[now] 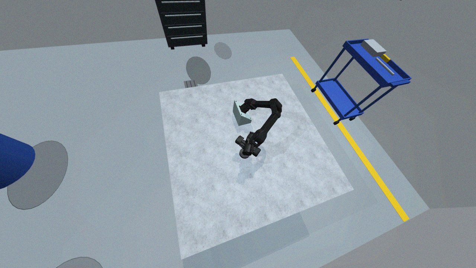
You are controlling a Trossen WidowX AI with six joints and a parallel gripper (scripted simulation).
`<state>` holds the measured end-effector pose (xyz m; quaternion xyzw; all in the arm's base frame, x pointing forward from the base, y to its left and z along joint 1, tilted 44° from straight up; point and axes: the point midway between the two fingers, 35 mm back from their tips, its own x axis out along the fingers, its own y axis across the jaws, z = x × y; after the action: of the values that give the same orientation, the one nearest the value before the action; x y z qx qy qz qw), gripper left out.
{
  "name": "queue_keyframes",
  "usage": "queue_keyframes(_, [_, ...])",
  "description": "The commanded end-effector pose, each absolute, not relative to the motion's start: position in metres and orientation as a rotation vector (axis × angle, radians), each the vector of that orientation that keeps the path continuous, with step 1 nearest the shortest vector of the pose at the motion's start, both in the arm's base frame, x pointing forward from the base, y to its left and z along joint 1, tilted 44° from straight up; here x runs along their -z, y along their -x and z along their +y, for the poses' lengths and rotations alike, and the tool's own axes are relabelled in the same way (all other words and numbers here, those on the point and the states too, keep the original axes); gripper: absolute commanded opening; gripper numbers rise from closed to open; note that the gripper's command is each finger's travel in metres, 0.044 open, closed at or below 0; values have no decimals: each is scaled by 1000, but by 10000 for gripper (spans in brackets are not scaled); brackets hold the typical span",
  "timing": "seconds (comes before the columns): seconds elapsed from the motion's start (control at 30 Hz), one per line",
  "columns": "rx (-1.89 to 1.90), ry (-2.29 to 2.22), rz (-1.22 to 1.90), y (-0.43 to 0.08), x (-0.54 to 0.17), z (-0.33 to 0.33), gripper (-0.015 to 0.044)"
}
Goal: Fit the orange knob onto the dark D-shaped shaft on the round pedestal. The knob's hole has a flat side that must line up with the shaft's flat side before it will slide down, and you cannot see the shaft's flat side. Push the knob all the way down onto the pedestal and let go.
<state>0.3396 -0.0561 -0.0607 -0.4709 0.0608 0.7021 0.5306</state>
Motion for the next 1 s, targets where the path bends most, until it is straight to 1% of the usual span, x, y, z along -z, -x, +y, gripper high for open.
queue_keyframes(0.0, [-1689, 1200, 65, -343, 58, -58, 0])
queue_keyframes(0.1, [-1706, 1262, -6, -344, 58, -59, 0])
queue_keyframes(0.97, [-1706, 1262, -6, -341, 61, -58, 0])
